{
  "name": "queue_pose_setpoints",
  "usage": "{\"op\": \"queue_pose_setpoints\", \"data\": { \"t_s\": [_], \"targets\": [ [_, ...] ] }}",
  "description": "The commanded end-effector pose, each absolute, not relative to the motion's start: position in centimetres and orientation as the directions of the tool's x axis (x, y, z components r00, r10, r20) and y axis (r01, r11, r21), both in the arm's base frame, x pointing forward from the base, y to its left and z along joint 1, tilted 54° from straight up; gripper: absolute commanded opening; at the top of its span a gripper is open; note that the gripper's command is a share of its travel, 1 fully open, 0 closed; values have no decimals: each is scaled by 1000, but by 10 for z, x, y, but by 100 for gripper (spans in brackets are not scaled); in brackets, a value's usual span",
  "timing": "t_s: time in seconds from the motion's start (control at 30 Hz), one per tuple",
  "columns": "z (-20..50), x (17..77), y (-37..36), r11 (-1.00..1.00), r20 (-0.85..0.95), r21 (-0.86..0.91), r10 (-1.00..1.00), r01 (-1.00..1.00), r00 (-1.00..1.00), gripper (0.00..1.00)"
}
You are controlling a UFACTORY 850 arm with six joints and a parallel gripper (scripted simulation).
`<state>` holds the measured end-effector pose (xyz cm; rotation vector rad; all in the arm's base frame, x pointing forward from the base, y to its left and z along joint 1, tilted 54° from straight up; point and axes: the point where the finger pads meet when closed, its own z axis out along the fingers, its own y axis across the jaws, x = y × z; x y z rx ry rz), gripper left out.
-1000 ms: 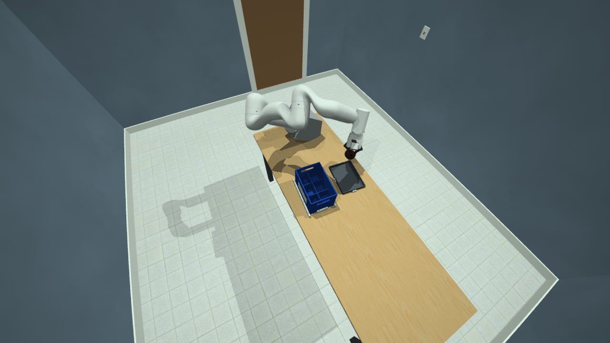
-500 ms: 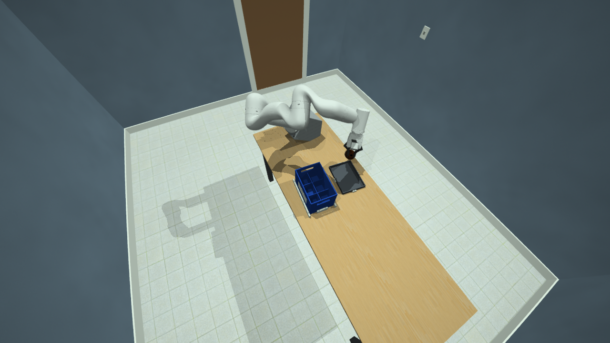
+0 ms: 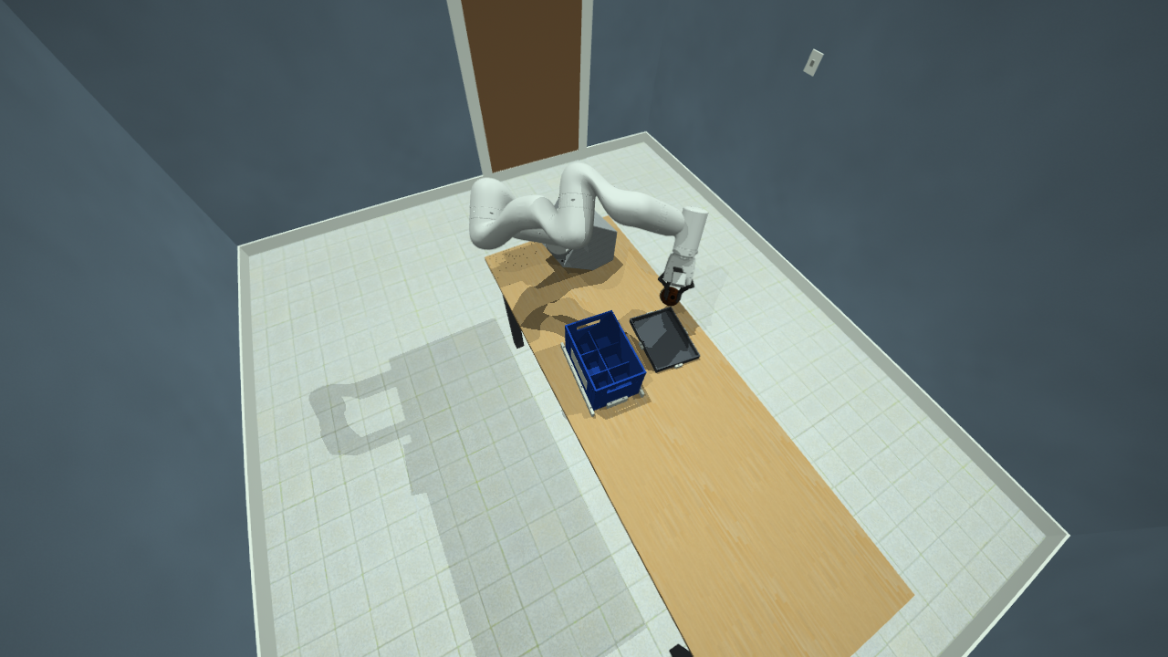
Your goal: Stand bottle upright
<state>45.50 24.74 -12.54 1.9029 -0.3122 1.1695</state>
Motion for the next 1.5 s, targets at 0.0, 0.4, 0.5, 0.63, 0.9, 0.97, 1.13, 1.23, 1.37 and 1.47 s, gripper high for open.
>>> {"op": "queue_pose_setpoints", "data": {
  "t_s": [0.0, 0.4, 0.5, 0.63, 0.9, 0.97, 1.13, 1.23, 1.37, 1.47],
  "targets": [
    [-125, 455, 248, -602, 824, 535, 219, -593, 523, 0],
    [-125, 455, 248, -601, 836, 536, 279, -593, 473, 0],
    [-126, 455, 248, -601, 838, 536, 294, -593, 459, 0],
    [-126, 454, 249, -601, 840, 536, 303, -593, 451, 0],
    [-126, 454, 249, -603, 842, 535, 326, -592, 429, 0],
    [-126, 454, 249, -603, 843, 535, 328, -592, 427, 0],
    [-126, 454, 249, -603, 843, 535, 329, -592, 426, 0],
    [-126, 454, 249, -603, 843, 535, 329, -592, 425, 0],
    [-126, 454, 249, -603, 843, 535, 329, -592, 425, 0],
    [-126, 454, 249, -603, 843, 535, 329, -592, 425, 0]
  ]
}}
